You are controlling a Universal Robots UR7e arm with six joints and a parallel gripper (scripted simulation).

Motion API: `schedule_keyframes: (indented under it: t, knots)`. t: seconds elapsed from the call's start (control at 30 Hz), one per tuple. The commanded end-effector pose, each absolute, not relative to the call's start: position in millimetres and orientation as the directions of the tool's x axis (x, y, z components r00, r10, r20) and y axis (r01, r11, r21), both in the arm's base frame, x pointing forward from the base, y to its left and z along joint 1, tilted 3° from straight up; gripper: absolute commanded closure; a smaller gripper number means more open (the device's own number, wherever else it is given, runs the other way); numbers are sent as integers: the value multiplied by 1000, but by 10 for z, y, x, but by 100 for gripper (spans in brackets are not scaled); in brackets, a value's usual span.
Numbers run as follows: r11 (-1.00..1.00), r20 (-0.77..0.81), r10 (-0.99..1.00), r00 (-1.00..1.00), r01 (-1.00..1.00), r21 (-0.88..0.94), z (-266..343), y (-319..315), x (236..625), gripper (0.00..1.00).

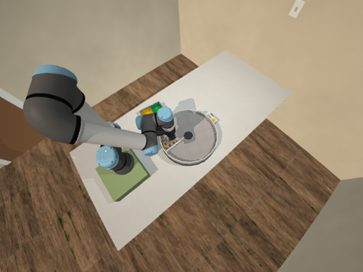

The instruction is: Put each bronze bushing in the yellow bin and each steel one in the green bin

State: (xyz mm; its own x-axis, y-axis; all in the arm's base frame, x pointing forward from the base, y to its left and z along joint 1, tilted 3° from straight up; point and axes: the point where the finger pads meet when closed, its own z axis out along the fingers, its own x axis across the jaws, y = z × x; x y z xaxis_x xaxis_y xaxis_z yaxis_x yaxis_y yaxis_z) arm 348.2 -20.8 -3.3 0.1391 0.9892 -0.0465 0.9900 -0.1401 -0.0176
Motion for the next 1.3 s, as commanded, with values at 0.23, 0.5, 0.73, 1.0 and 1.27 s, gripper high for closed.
schedule_keyframes:
  t: [0.23, 0.5, 0.73, 1.0, 1.27]
  knots:
    - [-140, -47, 989, 139, 990, -16, 9, -208, 3486, 100]
    - [-140, -47, 989, 139, 990, -16, 13, -208, 3487, 100]
    - [-140, -47, 989, 139, 990, -16, 38, -207, 3487, 100]
    - [-140, -47, 989, 139, 990, -16, 69, -205, 3488, 100]
    - [-140, -47, 989, 139, 990, -16, 86, -204, 3488, 100]
